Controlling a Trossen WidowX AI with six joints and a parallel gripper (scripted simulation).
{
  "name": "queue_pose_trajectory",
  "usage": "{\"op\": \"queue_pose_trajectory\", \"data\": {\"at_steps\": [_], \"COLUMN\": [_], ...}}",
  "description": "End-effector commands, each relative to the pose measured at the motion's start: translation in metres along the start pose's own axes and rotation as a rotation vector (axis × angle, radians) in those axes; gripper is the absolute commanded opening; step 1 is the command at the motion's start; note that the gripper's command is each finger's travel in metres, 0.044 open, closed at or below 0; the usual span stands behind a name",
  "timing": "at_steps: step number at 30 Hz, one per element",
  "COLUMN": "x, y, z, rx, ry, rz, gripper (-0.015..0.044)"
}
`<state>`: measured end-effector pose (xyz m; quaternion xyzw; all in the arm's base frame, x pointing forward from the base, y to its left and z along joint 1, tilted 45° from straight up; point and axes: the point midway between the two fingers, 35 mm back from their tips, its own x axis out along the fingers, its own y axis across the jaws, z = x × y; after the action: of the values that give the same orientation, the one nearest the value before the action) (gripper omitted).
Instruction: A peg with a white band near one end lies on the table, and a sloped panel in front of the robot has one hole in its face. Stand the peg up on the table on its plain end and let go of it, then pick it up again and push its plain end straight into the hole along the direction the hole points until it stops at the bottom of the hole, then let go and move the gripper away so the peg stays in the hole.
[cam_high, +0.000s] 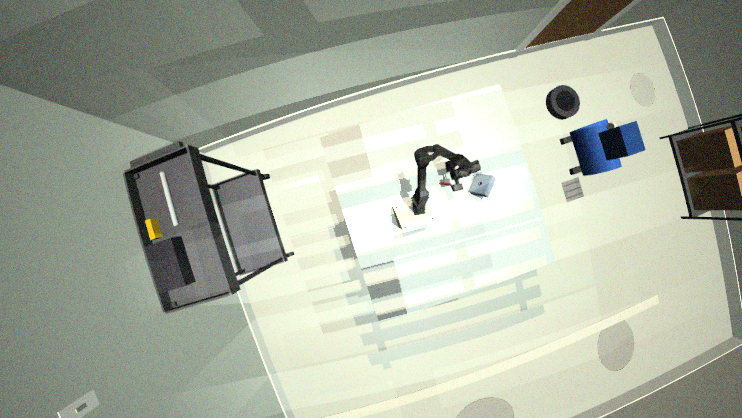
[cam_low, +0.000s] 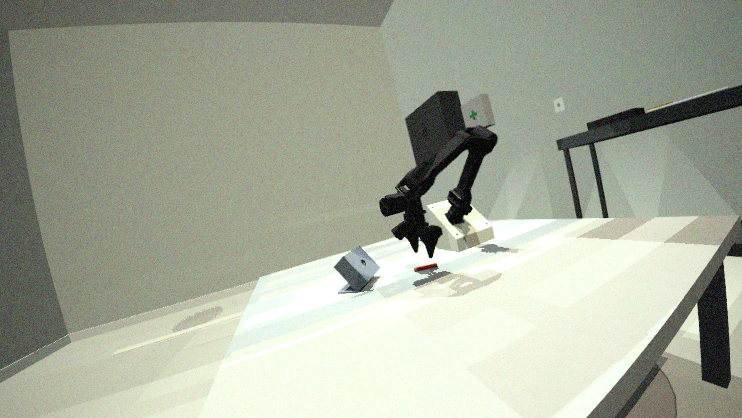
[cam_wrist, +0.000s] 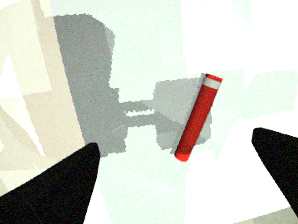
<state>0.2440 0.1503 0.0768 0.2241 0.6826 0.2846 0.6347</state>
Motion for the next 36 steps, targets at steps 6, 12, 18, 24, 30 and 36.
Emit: {"op": "queue_pose_trajectory", "data": {"at_steps": [6, 12, 18, 24, 30, 36], "x": [-0.019, -0.021, -0.017, -0.008, 0.002, 0.012], "y": [-0.035, -0.041, -0.041, -0.041, -0.041, -0.041], "z": [0.012, 0.014, 0.014, 0.015, 0.016, 0.017], "rx": [0.321, 0.371, 0.371, 0.371, 0.371, 0.371], "ry": [0.000, 0.000, 0.000, 0.000, -0.001, -0.001], "rz": [0.037, 0.044, 0.043, 0.042, 0.041, 0.041], "gripper": [0.0440, 0.0440, 0.0440, 0.0440, 0.0440, 0.0440]}}
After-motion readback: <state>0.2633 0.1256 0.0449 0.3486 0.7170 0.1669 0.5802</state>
